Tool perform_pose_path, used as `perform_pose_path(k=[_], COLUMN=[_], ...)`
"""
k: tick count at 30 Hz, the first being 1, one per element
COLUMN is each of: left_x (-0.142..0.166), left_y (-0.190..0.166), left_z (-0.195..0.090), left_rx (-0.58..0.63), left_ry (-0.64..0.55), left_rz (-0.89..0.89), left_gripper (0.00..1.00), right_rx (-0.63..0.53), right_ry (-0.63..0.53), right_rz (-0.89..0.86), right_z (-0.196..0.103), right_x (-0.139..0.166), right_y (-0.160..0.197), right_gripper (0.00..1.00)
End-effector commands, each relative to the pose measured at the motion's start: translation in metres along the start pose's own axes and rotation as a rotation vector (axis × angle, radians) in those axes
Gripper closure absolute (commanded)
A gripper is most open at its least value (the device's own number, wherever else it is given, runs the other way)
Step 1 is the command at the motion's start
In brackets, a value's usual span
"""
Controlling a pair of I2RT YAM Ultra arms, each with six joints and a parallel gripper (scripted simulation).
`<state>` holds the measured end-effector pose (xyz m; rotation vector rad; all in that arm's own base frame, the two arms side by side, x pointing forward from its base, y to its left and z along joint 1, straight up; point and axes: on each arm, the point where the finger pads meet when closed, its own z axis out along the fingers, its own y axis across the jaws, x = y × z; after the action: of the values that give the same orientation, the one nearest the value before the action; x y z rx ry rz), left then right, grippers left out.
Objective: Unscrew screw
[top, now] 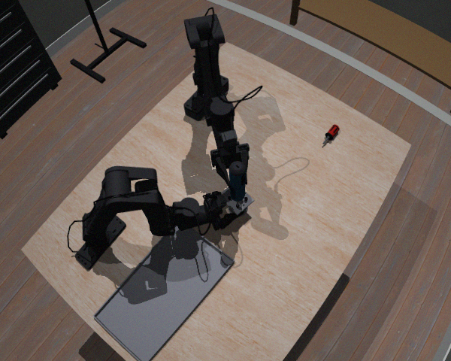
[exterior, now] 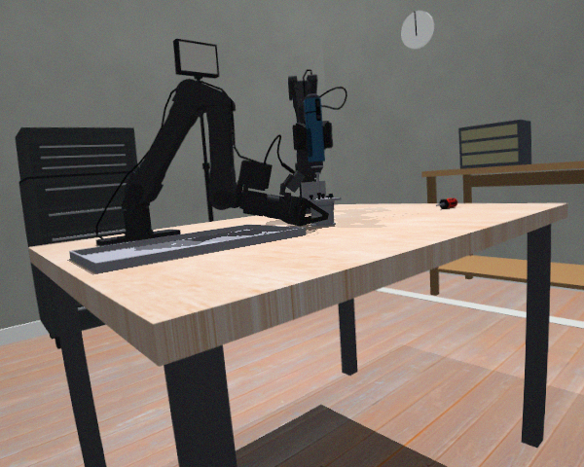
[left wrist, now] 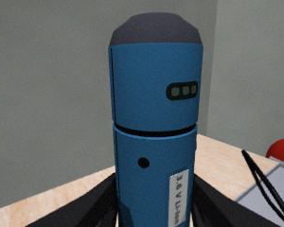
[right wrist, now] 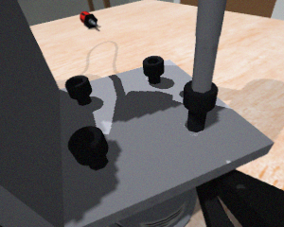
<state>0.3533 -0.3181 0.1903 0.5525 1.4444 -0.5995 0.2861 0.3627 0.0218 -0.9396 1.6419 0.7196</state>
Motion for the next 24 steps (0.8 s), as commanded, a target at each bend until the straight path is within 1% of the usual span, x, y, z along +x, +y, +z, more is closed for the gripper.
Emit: perform_pose_path(k=[1,24], left_x=[-0.0572,-0.0617], left_y=[0.0022,0.0017], left_z=[0.0063,0.0067], left_rx=[-0.003,-0.003], left_ry=[-0.159,-0.171], left_rz=[0.002,0.003], left_gripper=[0.58,0.58], right_rx=[0.003,0.003], right_ry=[-0.001,-0.001], right_rz=[0.003,0.003], right_z=[0.0014,0.0014], right_x=[-0.0022,-0.0022], right_y=[-0.0002,-0.0002], right_gripper=[0.41,0.41])
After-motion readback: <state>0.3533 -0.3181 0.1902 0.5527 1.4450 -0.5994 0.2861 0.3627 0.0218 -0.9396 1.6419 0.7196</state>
